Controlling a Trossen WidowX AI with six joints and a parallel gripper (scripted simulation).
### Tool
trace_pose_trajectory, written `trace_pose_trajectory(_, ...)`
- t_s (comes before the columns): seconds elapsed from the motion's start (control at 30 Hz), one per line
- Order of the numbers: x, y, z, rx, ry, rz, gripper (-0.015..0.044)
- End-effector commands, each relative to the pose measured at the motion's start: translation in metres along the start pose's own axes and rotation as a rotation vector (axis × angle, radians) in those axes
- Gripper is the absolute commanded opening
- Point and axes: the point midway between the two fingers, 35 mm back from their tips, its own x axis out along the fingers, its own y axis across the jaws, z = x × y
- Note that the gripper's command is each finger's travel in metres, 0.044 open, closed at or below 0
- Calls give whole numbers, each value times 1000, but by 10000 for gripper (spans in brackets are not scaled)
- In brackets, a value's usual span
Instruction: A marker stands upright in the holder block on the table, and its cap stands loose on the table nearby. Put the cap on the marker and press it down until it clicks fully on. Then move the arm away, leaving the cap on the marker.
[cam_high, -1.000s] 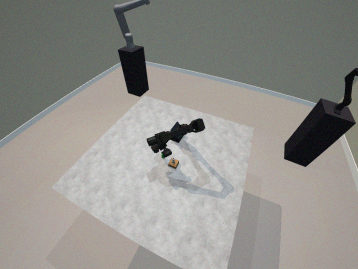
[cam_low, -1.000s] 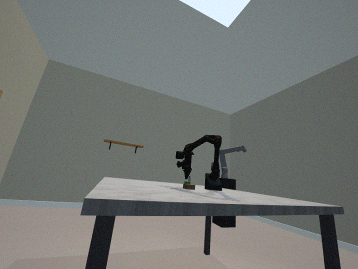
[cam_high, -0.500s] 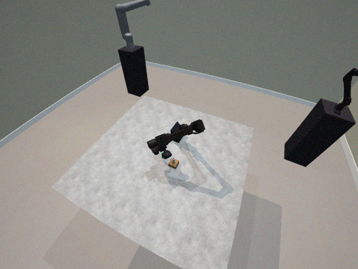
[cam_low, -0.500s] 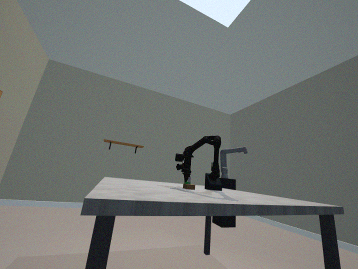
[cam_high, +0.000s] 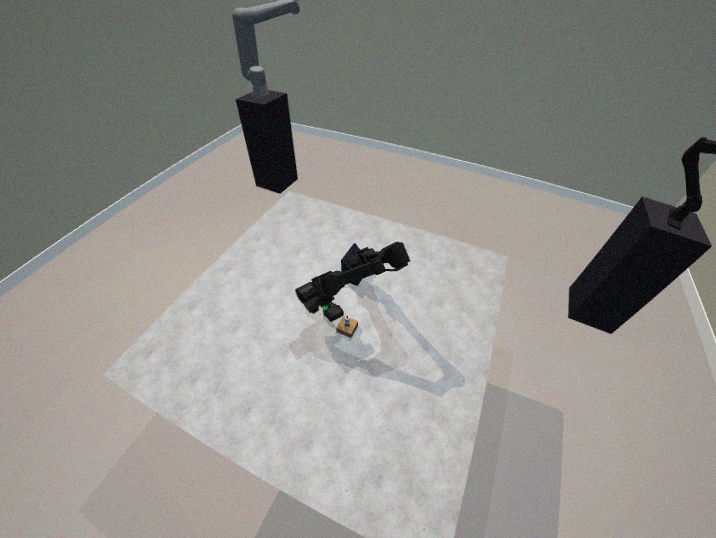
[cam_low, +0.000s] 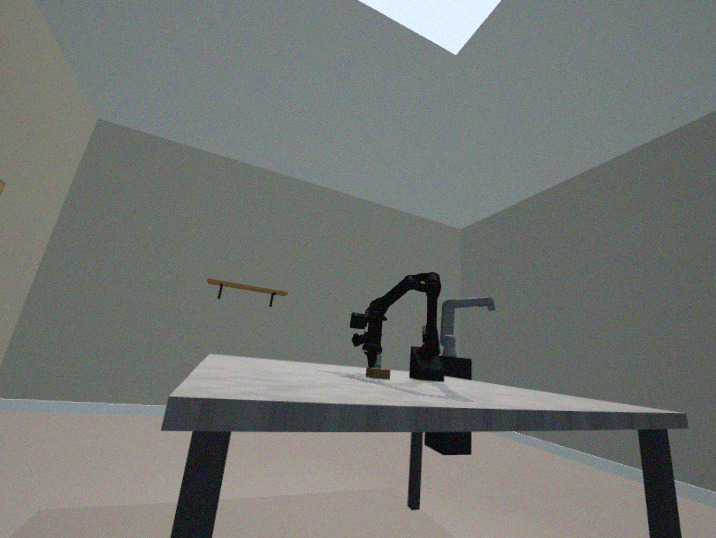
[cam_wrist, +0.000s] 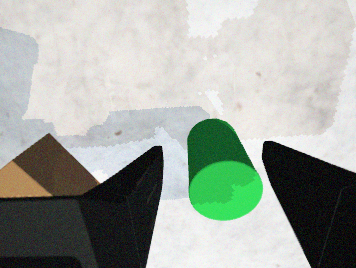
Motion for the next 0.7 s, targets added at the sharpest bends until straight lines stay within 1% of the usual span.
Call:
trace_pose_trajectory(0.0, 7, -2, -3, 15, 11, 4, 250)
trace_pose_trajectory(0.07, 8, -2, -3, 15, 11, 4, 250)
trace_pose_trajectory(0.17, 8, -2, -3, 15, 11, 4, 171)
trace_pose_trajectory(0.5, 8, -2, -3, 15, 11, 4, 104)
trace_pose_trajectory(0.63, 2, -2, -2, 15, 10, 3, 0)
trace_pose_trajectory(0.67, -1, -2, -2, 15, 10, 2, 0)
